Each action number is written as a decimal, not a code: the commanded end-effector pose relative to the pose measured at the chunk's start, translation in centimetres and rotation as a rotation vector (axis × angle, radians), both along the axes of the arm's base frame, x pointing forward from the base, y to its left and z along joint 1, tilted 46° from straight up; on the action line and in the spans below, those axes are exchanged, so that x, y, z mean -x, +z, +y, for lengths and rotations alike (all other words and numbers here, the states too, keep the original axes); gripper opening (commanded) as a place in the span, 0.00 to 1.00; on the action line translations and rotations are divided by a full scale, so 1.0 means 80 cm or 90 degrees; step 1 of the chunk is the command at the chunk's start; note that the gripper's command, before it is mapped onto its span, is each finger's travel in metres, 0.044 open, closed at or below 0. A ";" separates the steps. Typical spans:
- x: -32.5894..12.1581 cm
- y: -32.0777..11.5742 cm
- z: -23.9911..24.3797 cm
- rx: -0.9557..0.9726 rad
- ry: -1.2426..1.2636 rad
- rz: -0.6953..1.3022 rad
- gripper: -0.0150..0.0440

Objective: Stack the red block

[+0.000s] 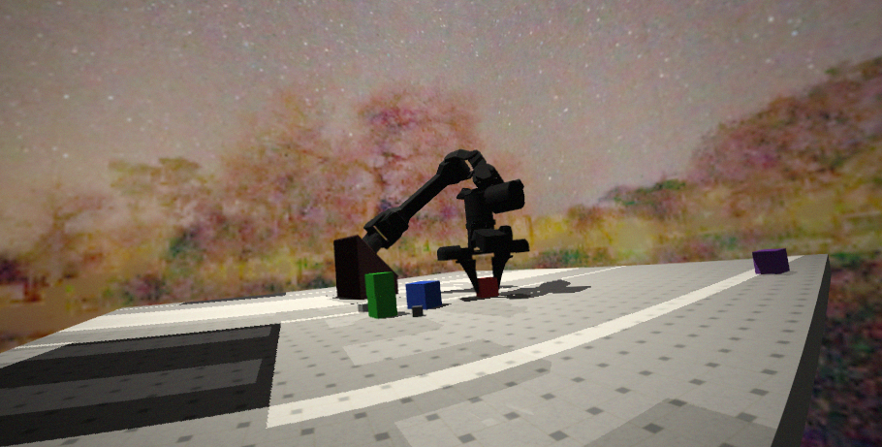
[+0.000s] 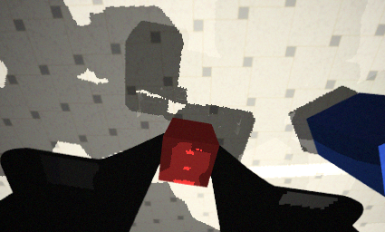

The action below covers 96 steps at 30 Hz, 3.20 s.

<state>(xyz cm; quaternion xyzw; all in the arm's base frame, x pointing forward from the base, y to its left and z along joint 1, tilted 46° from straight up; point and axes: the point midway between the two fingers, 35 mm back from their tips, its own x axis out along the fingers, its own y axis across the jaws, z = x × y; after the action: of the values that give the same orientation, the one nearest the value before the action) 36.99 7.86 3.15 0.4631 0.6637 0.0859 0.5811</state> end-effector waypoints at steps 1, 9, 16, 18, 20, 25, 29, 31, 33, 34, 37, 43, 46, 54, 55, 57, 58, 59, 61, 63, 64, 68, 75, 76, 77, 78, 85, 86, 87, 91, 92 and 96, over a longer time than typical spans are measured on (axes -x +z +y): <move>0.001 0.000 0.001 -0.003 -0.002 0.004 0.48; 0.002 0.008 -0.008 -0.002 -0.002 0.004 0.25; 0.005 0.036 -0.038 -0.002 -0.002 0.004 0.25; 0.006 0.044 -0.046 -0.001 -0.002 0.004 0.25; 0.007 0.052 -0.055 -0.001 -0.002 0.004 0.25; 0.010 0.072 -0.076 0.000 -0.002 0.004 0.25; 0.013 0.089 -0.093 0.000 -0.002 0.005 0.25; 0.014 0.097 -0.102 0.000 -0.002 0.005 0.25; 0.014 0.100 -0.105 0.000 -0.002 0.005 0.25; 0.014 0.100 -0.105 0.000 -0.002 0.005 0.25; 0.015 0.095 -0.102 -0.003 -0.006 0.008 0.25; 0.014 0.089 -0.116 0.003 -0.003 0.005 0.25; 0.012 0.070 -0.138 0.008 -0.004 0.005 0.25; 0.017 0.016 -0.195 0.017 -0.006 0.006 0.25; 0.018 0.009 -0.202 0.017 -0.006 0.007 0.25; 0.022 -0.005 -0.216 0.018 -0.007 0.007 0.25; 0.024 -0.012 -0.223 0.018 -0.007 0.007 0.25; 0.026 -0.019 -0.229 0.019 -0.006 0.007 0.25; 0.032 -0.033 -0.242 0.019 -0.007 0.008 0.25; 0.038 -0.048 -0.255 0.020 -0.007 0.010 0.25; 0.042 -0.055 -0.261 0.020 -0.007 0.011 0.25; 0.056 -0.082 -0.283 0.016 -0.005 0.010 0.25; 0.071 -0.107 -0.301 0.008 -0.002 0.005 0.25; 0.071 -0.107 -0.301 0.008 -0.002 0.005 0.25; 0.070 -0.108 -0.300 0.008 -0.002 0.005 0.25; 0.070 -0.110 -0.298 0.008 -0.002 0.005 0.25; 0.067 -0.122 -0.286 0.008 -0.002 0.005 0.25; 0.067 -0.125 -0.283 0.008 -0.002 0.005 0.25; 0.066 -0.128 -0.280 0.008 -0.002 0.005 0.25; 0.064 -0.142 -0.265 0.007 -0.002 0.004 0.25; 0.064 -0.144 -0.263 0.007 -0.002 0.004 0.25; 0.064 -0.144 -0.263 0.007 -0.002 0.004 0.25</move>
<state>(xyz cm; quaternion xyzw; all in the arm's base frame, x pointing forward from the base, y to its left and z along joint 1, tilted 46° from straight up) 31.99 -13.41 -8.15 0.4557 0.6670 0.0819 0.5837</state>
